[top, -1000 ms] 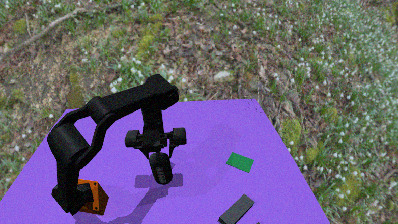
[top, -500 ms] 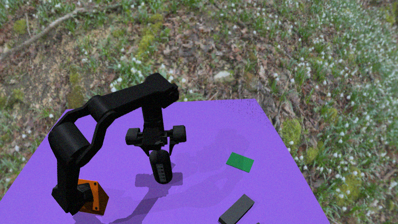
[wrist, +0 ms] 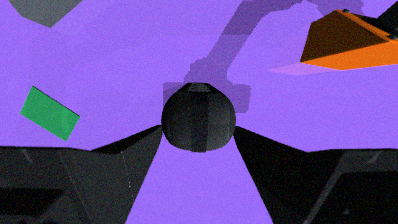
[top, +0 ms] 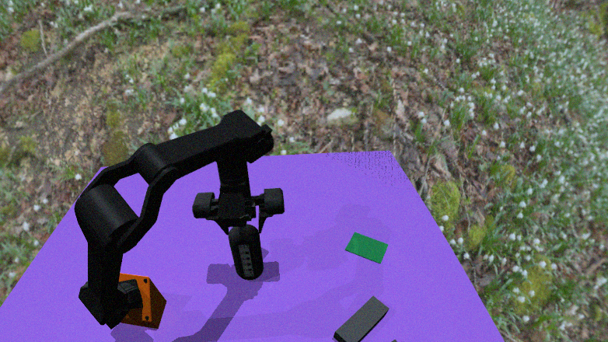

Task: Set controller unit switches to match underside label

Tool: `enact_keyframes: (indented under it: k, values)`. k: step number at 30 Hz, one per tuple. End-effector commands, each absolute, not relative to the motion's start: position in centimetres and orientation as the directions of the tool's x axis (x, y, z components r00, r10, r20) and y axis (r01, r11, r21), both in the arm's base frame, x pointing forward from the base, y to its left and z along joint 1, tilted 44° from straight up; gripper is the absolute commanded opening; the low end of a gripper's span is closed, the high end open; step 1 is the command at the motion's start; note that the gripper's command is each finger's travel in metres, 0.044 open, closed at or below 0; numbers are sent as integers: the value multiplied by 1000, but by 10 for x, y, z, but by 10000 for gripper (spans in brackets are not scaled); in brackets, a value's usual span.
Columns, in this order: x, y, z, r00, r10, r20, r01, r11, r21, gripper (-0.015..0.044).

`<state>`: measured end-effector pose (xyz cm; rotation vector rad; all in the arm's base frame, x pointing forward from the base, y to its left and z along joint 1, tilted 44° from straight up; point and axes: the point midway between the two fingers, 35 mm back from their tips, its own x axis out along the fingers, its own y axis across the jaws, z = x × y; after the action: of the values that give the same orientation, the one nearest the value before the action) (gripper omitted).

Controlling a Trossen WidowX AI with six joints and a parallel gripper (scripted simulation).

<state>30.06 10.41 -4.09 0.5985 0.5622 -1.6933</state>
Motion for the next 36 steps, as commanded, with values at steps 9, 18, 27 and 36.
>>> enact_keyframes:
  k: [9,18,27,36]
  values:
    - [301,110,-52,-177,-709,-682,980,-193,-54,336]
    - [302,113,-58,-175,-695,-698,980,-193,-54,336]
    - [302,117,-63,-173,-680,-712,980,-193,-54,336]
    - [302,120,-69,-171,-665,-727,980,-193,-54,336]
